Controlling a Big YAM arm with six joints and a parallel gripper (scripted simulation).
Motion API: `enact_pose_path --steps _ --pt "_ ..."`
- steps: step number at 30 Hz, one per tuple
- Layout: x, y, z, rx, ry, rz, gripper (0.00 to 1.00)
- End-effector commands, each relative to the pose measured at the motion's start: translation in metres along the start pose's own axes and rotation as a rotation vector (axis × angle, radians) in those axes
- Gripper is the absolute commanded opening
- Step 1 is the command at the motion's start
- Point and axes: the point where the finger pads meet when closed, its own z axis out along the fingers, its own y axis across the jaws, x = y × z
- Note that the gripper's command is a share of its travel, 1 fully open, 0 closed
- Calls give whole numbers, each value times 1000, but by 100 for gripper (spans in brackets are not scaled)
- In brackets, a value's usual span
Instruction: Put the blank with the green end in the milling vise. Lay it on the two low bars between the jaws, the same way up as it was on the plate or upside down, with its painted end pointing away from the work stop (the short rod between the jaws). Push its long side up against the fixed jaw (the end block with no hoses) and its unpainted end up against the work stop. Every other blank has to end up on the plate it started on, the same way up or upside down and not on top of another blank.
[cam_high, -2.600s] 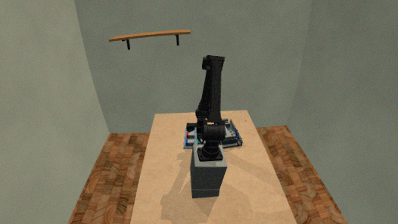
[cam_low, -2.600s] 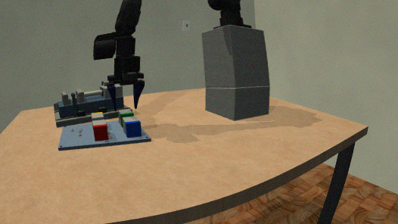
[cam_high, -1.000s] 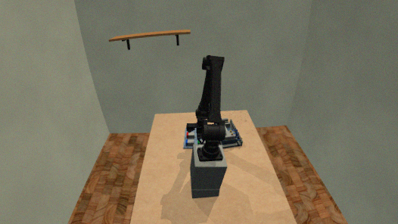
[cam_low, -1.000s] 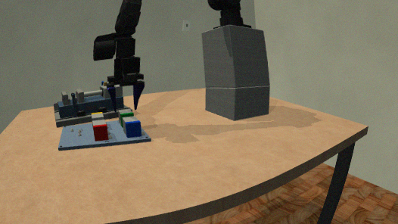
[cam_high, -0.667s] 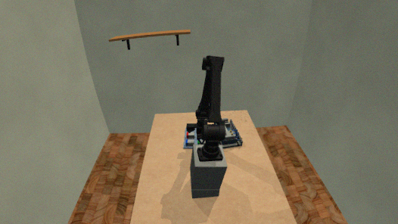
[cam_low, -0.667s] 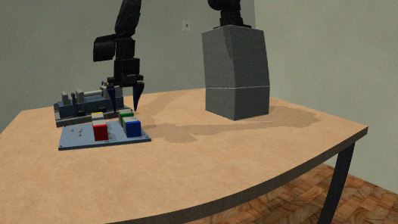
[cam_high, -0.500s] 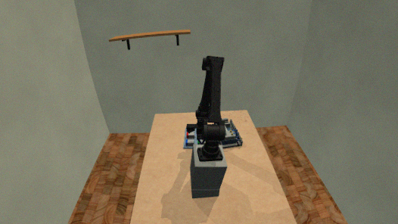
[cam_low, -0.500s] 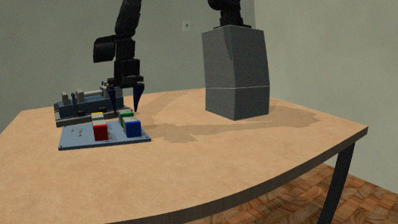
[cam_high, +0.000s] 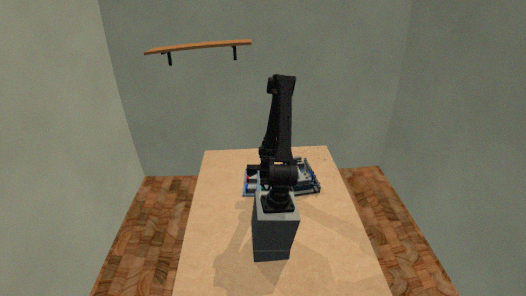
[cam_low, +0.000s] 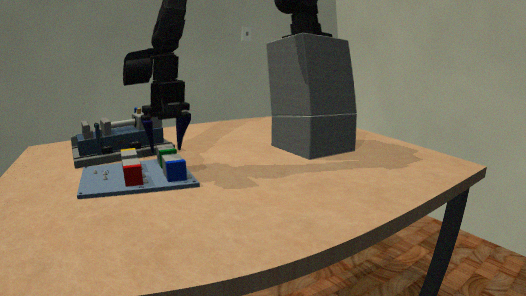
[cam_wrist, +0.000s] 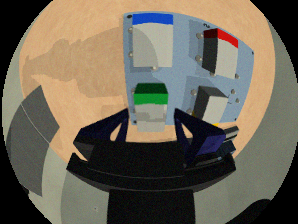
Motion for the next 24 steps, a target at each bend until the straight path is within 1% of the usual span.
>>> enact_pose_path --steps 1,24 --pt "2 -6 7 10 -2 -2 64" --pt "2 -4 8 4 -2 -2 64"
